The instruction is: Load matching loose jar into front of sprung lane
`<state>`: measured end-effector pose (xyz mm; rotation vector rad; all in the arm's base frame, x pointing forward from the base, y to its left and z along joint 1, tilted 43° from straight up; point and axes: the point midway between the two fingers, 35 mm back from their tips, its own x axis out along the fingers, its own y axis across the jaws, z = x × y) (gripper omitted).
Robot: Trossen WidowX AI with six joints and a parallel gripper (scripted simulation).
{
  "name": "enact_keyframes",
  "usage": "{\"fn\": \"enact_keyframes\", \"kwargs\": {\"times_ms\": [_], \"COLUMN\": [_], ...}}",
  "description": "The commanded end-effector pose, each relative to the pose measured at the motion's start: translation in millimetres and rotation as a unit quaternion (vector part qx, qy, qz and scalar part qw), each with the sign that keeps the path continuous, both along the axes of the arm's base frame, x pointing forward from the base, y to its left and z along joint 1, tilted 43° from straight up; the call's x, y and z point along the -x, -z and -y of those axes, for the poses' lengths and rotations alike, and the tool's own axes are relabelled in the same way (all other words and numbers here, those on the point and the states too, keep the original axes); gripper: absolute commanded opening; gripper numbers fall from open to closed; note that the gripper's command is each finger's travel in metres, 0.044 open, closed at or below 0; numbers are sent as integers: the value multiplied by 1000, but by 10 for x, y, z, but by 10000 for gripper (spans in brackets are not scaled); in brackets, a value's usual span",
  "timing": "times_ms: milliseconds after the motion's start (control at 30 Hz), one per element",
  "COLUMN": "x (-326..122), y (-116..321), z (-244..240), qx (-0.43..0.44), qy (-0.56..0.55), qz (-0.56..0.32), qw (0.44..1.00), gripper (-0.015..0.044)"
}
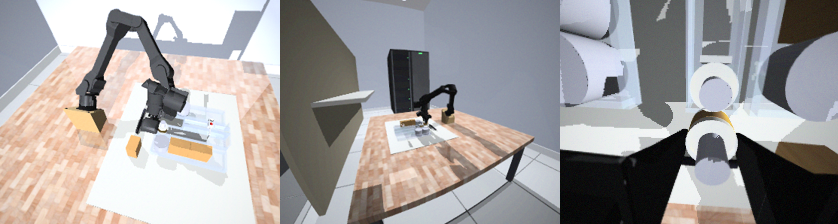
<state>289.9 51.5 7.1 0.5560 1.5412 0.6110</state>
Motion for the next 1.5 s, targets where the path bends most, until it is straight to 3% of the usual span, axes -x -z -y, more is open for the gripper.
{"fn": "enact_keyframes", "kwargs": {"times_ms": [0, 1467], "x": [-97, -300], "y": [-8, -10], "z": [3, -5], "qx": [-1, -1], "qy": [2, 2], "qz": [10, 10], "qw": [1000, 1000], "gripper": [0, 0]}}
